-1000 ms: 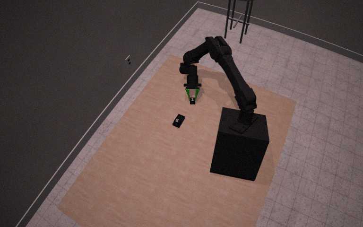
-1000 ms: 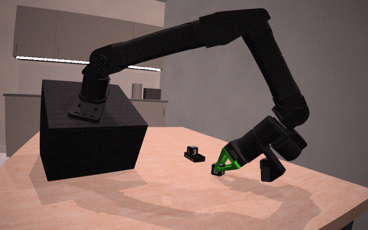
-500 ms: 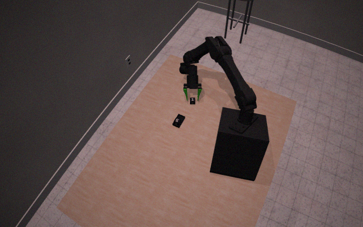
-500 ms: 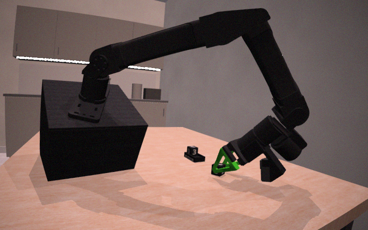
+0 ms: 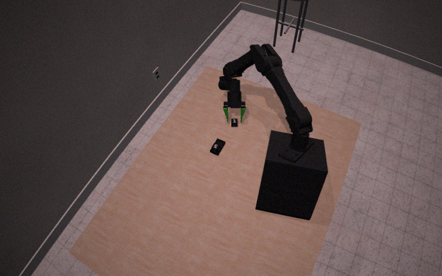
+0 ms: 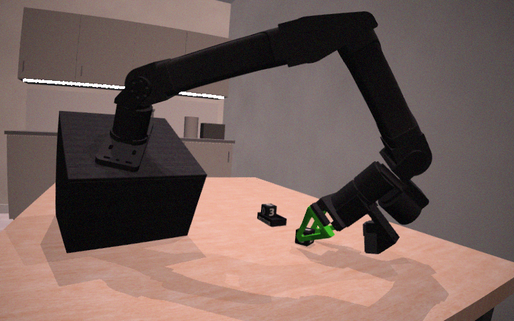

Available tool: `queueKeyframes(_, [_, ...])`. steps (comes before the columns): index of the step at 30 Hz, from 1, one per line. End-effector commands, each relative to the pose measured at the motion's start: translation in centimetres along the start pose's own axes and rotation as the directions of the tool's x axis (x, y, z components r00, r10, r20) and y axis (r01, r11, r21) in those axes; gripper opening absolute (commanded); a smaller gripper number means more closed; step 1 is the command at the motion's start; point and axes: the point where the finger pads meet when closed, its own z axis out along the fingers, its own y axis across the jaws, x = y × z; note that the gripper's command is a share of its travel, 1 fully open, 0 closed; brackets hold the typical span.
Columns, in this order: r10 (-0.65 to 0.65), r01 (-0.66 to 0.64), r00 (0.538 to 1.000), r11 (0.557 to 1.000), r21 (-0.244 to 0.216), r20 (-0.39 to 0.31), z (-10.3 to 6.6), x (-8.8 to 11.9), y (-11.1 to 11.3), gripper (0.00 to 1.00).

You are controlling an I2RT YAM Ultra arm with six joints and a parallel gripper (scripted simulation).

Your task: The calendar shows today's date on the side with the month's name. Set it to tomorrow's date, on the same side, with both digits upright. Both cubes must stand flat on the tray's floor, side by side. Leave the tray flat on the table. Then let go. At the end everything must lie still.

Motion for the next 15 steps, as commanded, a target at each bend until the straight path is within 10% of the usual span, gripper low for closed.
queueKeyframes(1, [-0.005,0.005,1.0,1.0,-0.005,0.008,-0.5,0.1,0.2,0.64])
queueKeyframes(15, [-0.005,0.005,1.0,1.0,-0.006,0.008,-2.2,1.9,0.2,0.64])
